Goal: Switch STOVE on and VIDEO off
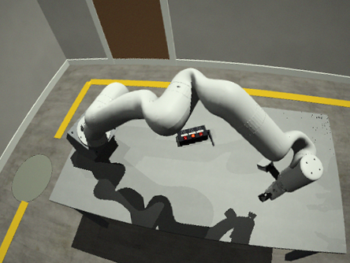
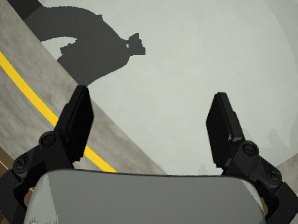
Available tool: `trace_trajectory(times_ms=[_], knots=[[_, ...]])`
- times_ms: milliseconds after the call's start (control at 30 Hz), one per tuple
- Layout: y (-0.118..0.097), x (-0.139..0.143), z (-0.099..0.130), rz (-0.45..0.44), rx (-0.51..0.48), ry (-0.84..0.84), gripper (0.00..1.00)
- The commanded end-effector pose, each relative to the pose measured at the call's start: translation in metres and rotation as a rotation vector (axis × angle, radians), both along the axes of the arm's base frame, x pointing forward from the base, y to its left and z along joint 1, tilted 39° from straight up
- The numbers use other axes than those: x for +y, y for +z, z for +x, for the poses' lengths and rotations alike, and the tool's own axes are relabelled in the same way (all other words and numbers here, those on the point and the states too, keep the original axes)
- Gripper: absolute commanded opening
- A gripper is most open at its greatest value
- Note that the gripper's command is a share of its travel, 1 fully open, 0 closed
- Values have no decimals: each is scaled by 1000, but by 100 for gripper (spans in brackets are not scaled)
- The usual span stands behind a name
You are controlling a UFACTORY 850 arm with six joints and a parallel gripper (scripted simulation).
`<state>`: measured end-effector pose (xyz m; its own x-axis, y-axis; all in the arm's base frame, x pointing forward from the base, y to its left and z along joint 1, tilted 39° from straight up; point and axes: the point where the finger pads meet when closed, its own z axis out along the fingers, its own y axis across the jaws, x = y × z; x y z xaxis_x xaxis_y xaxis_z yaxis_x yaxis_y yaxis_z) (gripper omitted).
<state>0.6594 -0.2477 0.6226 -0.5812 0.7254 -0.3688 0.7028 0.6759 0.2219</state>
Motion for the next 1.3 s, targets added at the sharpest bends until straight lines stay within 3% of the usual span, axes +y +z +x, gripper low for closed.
trace_trajectory(times_ms=[0, 633, 767, 800, 833, 867, 900, 967, 1000, 1100, 1133, 1200, 1233, 1267], knots=[[2, 0, 0, -1, -2, 0, 100], [-3, 5, 1, 5, -2, 5, 100], [-41, 49, 10, 54, 6, 40, 100], [-41, 49, 10, 54, 6, 40, 100], [-57, 68, 11, 75, 10, 54, 100], [-57, 68, 11, 75, 10, 54, 100], [-77, 91, 12, 99, 16, 68, 100], [-77, 91, 12, 99, 16, 68, 100], [-99, 116, 10, 125, 23, 82, 100], [-99, 116, 10, 125, 23, 82, 100], [-123, 142, 6, 151, 33, 95, 100], [-123, 142, 6, 151, 33, 95, 100], [-148, 169, -1, 178, 44, 105, 100], [-148, 170, -2, 178, 44, 105, 100]])
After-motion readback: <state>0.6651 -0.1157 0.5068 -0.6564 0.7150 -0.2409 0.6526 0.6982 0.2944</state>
